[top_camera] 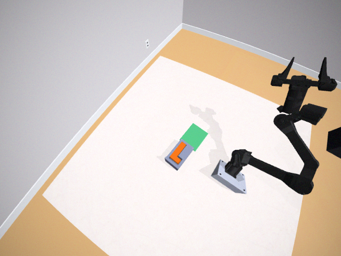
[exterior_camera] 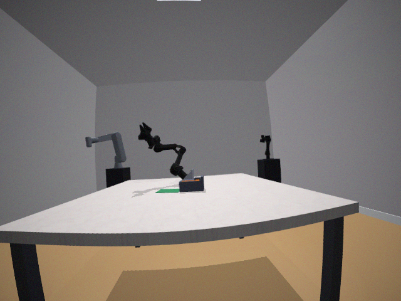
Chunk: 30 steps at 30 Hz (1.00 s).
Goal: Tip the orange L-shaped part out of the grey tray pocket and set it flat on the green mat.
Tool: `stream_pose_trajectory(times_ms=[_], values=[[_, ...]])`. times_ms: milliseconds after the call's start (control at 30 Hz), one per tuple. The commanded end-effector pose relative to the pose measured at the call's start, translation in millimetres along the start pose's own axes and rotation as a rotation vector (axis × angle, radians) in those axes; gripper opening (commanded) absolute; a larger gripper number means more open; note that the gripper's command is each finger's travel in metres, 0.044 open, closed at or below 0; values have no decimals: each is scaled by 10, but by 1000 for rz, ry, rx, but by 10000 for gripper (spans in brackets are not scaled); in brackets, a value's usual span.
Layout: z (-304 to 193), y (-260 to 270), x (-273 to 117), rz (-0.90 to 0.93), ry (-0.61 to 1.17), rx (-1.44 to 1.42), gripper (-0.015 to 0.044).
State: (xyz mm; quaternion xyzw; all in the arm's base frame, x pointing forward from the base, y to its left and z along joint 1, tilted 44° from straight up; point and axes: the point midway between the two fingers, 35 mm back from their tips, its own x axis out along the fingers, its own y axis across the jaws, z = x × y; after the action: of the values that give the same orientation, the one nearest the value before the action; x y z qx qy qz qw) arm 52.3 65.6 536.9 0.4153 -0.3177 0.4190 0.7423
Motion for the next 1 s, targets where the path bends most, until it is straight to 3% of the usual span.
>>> stream_pose_trajectory(times_ms=[0, 267, 467, 667, 800, 967], values=[[16, -38, 5, -9, -1, 4, 374], [237, -706, 96, -150, -43, 252, 180], [351, -1769, 269, -428, -135, 447, 180], [-1, -2851, 189, -762, -147, 534, 180], [-447, -3437, 38, -989, -87, 575, 180], [-1303, -4085, -341, -1359, 112, 539, 180]])
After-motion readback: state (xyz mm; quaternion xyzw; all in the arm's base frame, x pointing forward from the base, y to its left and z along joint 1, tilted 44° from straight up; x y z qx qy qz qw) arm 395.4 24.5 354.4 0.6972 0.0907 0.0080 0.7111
